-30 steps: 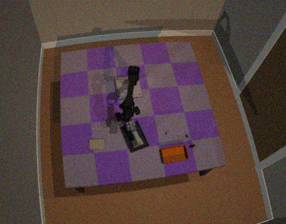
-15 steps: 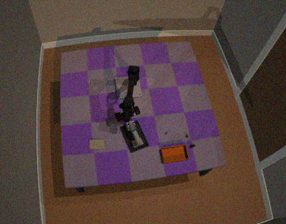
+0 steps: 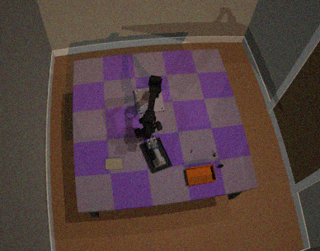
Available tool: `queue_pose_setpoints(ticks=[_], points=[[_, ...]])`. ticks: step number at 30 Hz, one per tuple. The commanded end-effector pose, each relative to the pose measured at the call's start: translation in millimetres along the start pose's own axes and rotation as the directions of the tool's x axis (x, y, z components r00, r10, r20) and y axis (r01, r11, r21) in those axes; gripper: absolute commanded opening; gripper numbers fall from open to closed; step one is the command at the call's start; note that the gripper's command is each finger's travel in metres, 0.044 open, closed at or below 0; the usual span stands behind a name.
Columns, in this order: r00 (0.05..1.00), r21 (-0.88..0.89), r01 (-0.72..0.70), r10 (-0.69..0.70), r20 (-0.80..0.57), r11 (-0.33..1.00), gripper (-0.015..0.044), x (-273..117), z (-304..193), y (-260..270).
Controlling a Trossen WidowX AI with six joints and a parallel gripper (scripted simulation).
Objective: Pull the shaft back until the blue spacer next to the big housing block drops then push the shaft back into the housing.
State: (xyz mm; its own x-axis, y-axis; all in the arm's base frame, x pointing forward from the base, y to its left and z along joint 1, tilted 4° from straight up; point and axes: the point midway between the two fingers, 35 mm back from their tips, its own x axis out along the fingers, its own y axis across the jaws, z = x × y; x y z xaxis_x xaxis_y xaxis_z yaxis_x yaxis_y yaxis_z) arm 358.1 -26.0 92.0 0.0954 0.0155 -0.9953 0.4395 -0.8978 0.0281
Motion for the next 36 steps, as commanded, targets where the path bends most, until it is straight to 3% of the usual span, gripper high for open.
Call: queue_pose_setpoints(ticks=[1,36], points=[[1.0,-0.001,-0.002,0.002,0.002,1.0,0.0,-0.3,1.5,0.3],[1.0,-0.001,-0.002,0.002,0.002,1.0,0.0,-0.2,5.9,0.3]])
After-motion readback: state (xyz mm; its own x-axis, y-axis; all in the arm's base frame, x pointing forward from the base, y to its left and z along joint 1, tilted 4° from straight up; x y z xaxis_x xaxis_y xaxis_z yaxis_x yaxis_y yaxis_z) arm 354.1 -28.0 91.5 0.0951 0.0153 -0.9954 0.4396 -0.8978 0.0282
